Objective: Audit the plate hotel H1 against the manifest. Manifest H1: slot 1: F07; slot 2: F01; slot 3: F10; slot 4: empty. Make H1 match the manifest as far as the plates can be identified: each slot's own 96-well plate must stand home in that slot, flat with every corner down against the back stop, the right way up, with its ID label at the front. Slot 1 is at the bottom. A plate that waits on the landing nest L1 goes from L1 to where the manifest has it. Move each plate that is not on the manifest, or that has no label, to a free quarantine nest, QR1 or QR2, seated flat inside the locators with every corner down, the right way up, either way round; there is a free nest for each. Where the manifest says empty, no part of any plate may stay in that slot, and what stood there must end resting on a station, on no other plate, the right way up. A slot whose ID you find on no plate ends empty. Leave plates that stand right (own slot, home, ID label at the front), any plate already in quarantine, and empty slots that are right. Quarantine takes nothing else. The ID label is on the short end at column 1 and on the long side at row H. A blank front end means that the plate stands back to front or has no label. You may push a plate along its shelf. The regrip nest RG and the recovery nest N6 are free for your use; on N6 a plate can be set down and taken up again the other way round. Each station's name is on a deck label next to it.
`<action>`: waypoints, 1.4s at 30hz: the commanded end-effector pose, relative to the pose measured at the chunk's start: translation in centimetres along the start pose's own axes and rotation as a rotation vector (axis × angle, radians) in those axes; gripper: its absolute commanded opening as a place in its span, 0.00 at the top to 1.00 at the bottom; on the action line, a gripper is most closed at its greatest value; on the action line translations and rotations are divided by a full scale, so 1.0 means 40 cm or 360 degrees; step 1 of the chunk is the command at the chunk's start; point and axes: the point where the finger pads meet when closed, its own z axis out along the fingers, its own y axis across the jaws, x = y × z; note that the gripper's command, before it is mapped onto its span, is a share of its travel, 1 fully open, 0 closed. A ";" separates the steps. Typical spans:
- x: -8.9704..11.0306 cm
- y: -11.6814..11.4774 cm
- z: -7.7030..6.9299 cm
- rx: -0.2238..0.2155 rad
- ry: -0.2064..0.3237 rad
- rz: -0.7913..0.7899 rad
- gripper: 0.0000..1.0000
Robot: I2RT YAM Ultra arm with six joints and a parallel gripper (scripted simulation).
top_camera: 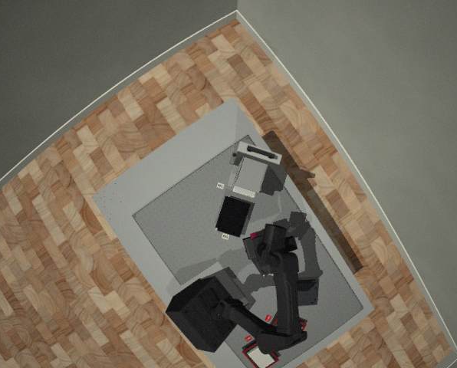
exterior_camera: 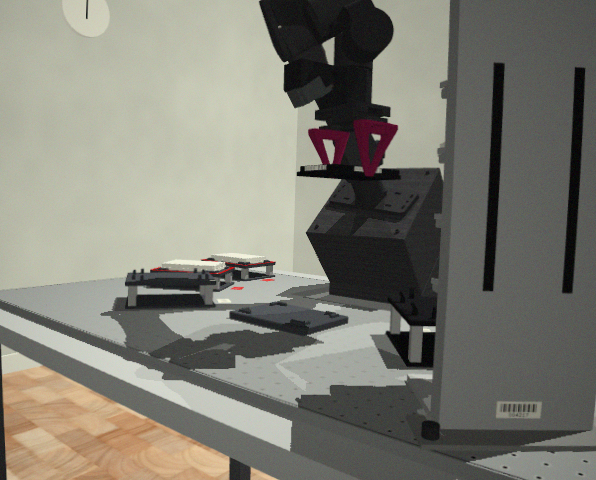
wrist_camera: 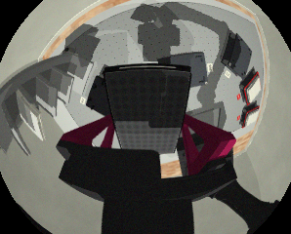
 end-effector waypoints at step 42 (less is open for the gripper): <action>-0.044 -0.155 -0.005 -0.0014 -0.0006 0.1060 0.14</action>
